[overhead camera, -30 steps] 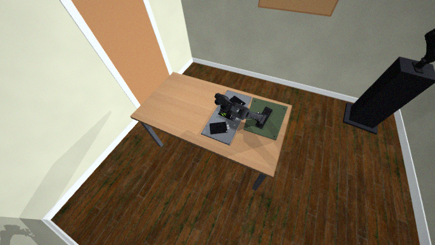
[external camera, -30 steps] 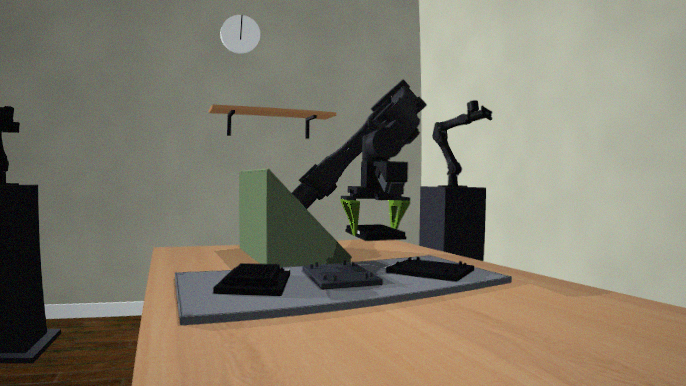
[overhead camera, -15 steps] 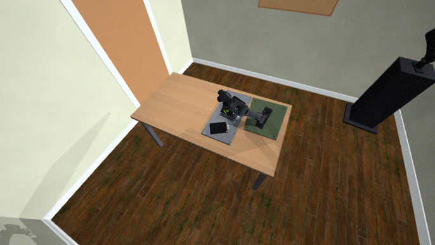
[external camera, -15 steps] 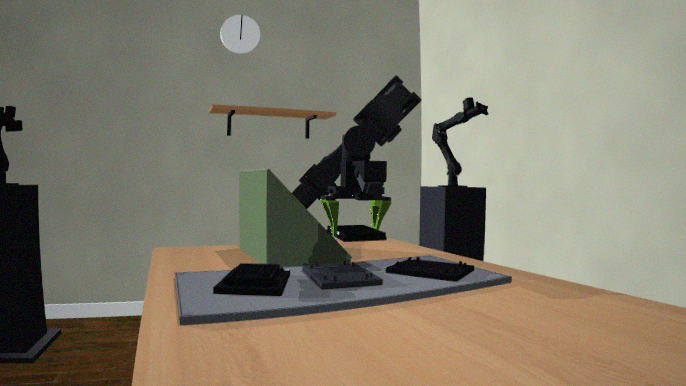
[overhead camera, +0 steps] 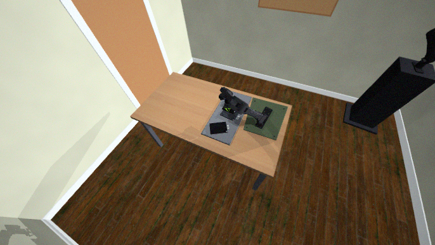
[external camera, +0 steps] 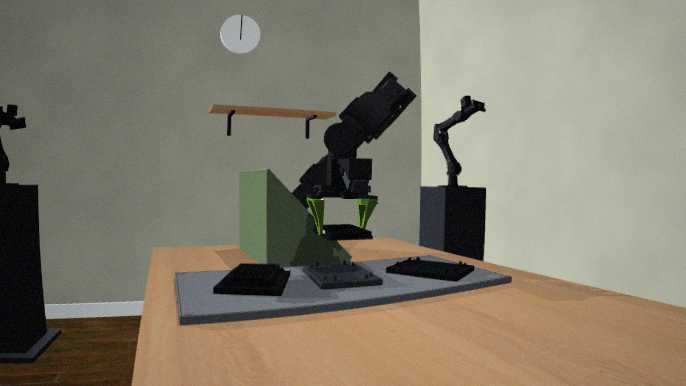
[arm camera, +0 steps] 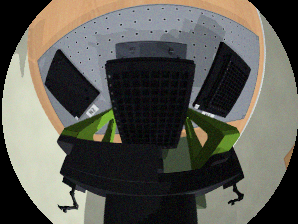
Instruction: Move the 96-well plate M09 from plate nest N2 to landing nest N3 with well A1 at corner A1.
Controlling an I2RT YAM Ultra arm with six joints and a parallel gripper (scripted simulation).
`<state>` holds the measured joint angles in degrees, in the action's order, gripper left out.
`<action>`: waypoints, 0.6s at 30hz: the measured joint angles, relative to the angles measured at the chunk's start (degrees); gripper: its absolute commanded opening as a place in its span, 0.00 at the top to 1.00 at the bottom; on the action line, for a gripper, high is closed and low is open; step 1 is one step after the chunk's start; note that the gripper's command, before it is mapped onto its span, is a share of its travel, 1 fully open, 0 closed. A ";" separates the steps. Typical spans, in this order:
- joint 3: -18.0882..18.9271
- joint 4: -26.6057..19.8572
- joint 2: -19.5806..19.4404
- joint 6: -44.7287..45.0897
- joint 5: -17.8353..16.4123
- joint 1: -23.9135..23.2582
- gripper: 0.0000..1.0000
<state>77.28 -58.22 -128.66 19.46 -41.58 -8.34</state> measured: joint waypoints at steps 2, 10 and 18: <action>0.07 0.00 -0.04 0.13 0.00 0.00 1.00; 0.13 0.00 -0.13 0.39 0.02 0.00 1.00; 0.22 0.00 -0.24 0.50 0.04 0.00 1.00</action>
<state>77.49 -58.22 -128.90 19.97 -41.54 -8.34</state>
